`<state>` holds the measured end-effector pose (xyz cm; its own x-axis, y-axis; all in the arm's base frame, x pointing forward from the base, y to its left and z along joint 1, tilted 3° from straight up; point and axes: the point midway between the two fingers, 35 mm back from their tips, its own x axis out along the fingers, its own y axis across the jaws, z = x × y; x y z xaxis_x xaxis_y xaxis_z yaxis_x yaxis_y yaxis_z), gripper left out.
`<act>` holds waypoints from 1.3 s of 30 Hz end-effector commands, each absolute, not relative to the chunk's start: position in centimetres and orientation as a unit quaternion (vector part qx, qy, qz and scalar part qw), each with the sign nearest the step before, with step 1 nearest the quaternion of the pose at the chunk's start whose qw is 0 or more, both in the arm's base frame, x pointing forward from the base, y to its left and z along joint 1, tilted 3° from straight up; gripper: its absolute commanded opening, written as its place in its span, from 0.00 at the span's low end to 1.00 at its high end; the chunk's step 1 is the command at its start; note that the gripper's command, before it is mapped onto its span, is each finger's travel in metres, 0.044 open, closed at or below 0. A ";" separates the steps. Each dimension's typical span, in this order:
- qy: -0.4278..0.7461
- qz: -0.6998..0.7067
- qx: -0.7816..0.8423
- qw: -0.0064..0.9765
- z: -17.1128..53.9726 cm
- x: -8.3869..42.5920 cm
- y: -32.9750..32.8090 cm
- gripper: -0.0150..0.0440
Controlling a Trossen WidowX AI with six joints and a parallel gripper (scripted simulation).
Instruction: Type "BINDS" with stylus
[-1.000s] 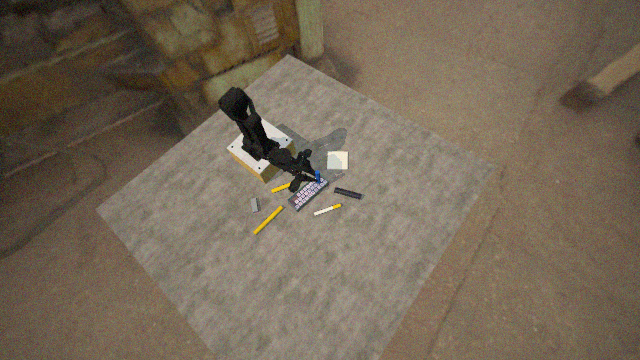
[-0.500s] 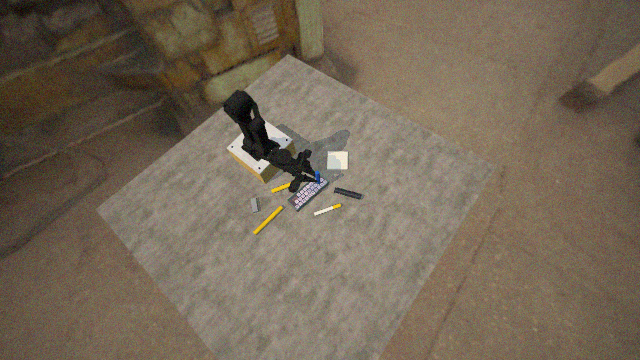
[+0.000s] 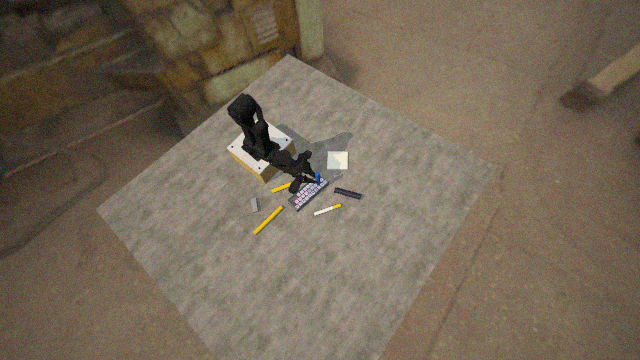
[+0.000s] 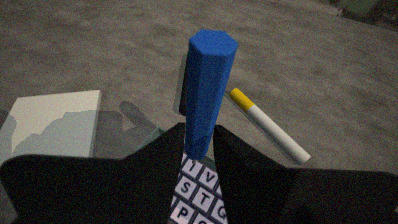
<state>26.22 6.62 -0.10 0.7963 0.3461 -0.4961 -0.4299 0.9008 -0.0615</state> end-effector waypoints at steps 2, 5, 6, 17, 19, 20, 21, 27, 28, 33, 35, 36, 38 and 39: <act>0.243 0.208 -0.087 0.944 -0.4 26.2 6.7 0.39; 0.243 0.208 -0.087 0.944 -0.6 26.2 6.6 0.39; 0.243 0.208 -0.087 0.944 -0.7 26.2 6.6 0.39; 0.243 0.208 -0.087 0.944 -1.3 26.2 6.6 0.39; 0.243 0.208 -0.087 0.944 -1.4 26.2 6.6 0.39; 0.243 0.208 -0.087 0.944 -1.5 26.2 6.6 0.39; 0.243 0.208 -0.087 0.944 -1.5 26.2 6.6 0.39; 0.243 0.208 -0.087 0.943 -1.6 26.2 6.6 0.39; 0.243 0.208 -0.087 0.943 -1.6 26.2 6.6 0.39; 0.243 0.208 -0.087 0.943 -1.6 26.2 6.6 0.39; 0.243 0.208 -0.087 0.943 -1.6 26.2 6.6 0.39; 0.243 0.208 -0.087 0.944 -1.5 26.2 6.6 0.39; 0.243 0.208 -0.087 0.944 -1.4 26.3 6.6 0.39; 0.243 0.208 -0.087 0.944 -1.3 26.3 6.6 0.39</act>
<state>26.22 6.53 -1.52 0.7954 0.3469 -0.4969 -0.4307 0.9004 -0.0608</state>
